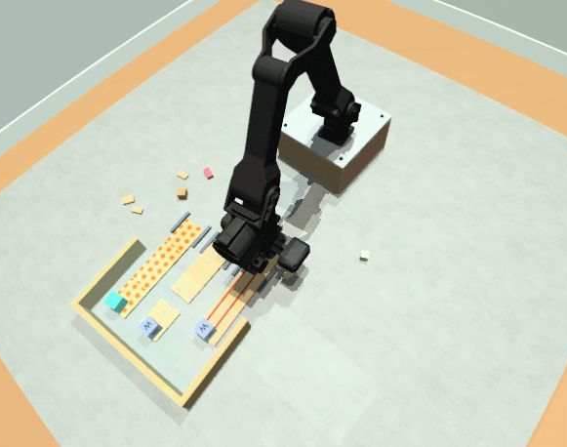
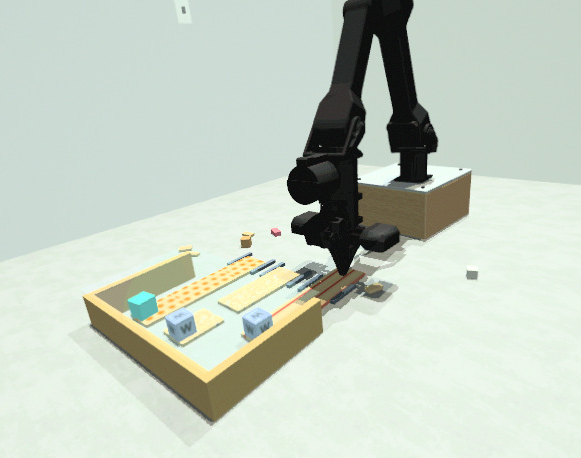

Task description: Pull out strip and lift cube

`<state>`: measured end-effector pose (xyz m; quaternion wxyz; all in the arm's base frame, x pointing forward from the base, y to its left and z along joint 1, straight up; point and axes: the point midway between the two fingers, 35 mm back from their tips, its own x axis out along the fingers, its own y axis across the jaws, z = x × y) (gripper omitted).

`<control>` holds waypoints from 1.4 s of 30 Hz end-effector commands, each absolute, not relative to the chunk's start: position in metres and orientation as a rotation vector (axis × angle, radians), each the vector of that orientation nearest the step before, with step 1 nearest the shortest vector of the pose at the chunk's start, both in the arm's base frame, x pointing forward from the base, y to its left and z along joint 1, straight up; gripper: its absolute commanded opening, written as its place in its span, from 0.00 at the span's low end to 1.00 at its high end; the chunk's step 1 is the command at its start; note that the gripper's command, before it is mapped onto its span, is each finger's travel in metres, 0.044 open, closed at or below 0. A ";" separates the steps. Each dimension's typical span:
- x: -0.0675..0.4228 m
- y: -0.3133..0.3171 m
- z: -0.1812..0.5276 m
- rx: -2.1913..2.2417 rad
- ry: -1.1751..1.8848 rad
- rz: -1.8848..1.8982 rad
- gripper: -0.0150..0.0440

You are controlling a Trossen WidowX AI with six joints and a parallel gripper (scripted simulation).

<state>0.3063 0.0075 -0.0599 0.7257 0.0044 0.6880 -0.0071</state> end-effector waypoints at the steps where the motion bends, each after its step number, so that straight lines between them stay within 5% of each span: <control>1: 0.292 0.008 -0.065 0.016 1.547 -0.017 0.25; 42: 0.234 0.010 -0.067 0.016 1.552 -0.017 0.25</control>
